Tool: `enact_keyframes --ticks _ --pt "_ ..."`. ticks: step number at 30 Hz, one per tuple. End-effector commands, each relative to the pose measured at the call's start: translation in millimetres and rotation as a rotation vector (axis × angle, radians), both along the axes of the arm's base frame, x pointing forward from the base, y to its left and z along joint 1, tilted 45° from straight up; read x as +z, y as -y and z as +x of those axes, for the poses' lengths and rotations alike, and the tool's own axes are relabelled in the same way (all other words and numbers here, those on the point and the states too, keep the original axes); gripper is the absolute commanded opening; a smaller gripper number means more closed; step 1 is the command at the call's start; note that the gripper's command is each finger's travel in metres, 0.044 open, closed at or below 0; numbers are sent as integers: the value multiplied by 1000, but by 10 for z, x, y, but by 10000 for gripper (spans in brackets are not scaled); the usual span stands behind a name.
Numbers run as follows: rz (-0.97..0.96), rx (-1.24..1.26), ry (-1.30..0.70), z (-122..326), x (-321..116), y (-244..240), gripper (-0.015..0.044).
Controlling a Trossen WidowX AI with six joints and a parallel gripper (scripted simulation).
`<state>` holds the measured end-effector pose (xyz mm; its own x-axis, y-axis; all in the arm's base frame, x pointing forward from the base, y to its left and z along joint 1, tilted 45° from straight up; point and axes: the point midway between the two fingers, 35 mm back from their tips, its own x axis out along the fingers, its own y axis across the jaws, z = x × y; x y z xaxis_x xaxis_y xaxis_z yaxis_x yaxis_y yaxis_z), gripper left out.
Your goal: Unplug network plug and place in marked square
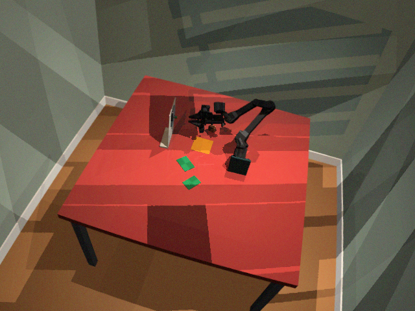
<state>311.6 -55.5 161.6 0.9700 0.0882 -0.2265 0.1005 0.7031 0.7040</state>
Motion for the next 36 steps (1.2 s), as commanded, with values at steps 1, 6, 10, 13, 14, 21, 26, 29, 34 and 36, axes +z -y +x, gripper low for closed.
enact_keyframes --ticks 1,6,10,13,14,21,26,29,34,36 --pt "2 -4 5 137 4 13 156" --pt "2 -4 5 232 -15 16 156" --pt "2 -4 5 249 -13 18 156" --pt "2 -4 6 284 -10 23 156" --pt "2 -4 6 296 -9 25 156" --pt "2 -4 6 380 -4 36 156" --pt "2 -4 6 440 -3 43 156" --pt "2 -4 7 476 -3 47 156" --pt "2 -4 7 537 -5 53 156" --pt "2 -4 7 562 -7 55 156"
